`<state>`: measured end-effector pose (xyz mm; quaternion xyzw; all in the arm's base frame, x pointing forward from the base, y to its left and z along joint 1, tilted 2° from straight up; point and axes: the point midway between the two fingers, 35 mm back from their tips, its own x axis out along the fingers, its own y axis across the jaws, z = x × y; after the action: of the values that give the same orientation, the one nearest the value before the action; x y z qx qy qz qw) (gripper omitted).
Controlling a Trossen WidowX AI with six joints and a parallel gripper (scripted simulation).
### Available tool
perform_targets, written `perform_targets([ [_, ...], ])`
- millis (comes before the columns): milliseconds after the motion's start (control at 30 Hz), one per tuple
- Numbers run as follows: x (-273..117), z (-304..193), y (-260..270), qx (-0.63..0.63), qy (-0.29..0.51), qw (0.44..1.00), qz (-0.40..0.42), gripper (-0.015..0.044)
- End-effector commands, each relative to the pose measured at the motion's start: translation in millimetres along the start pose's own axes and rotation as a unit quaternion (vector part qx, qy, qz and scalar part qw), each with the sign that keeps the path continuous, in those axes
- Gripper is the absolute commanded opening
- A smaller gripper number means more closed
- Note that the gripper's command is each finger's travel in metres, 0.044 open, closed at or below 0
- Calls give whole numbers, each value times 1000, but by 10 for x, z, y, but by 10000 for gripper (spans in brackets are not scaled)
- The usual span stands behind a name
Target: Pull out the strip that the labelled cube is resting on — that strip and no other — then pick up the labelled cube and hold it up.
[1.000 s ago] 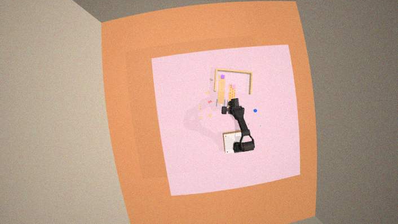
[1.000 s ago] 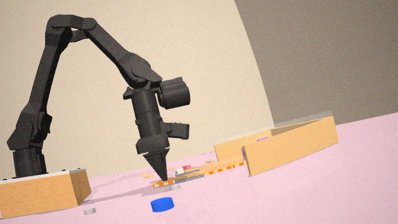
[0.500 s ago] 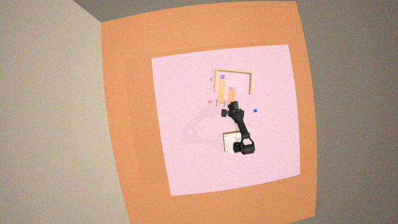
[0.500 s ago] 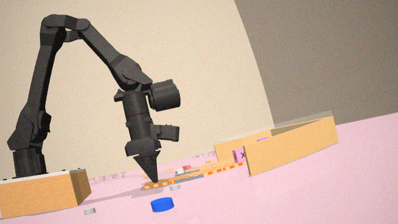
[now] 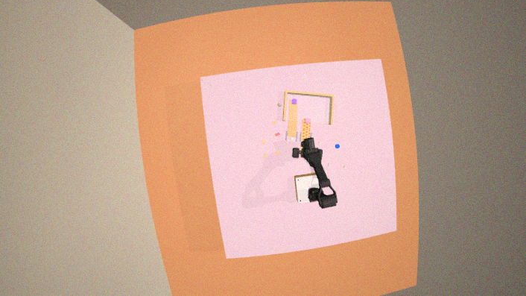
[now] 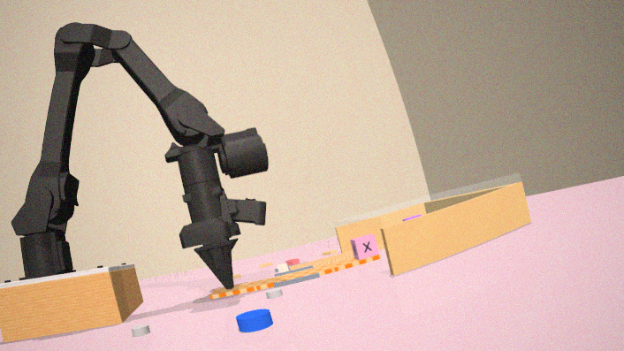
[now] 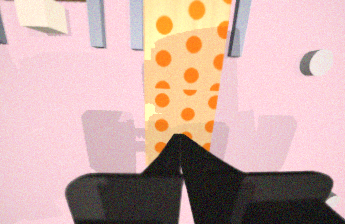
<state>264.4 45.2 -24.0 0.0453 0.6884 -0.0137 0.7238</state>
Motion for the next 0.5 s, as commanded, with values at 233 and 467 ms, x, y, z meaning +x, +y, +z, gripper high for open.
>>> perform_targets([
  [233,36,-234,-8,1,12,1000,-3,0],
  [467,35,-336,-7,1,12,1000,-3,0],
])
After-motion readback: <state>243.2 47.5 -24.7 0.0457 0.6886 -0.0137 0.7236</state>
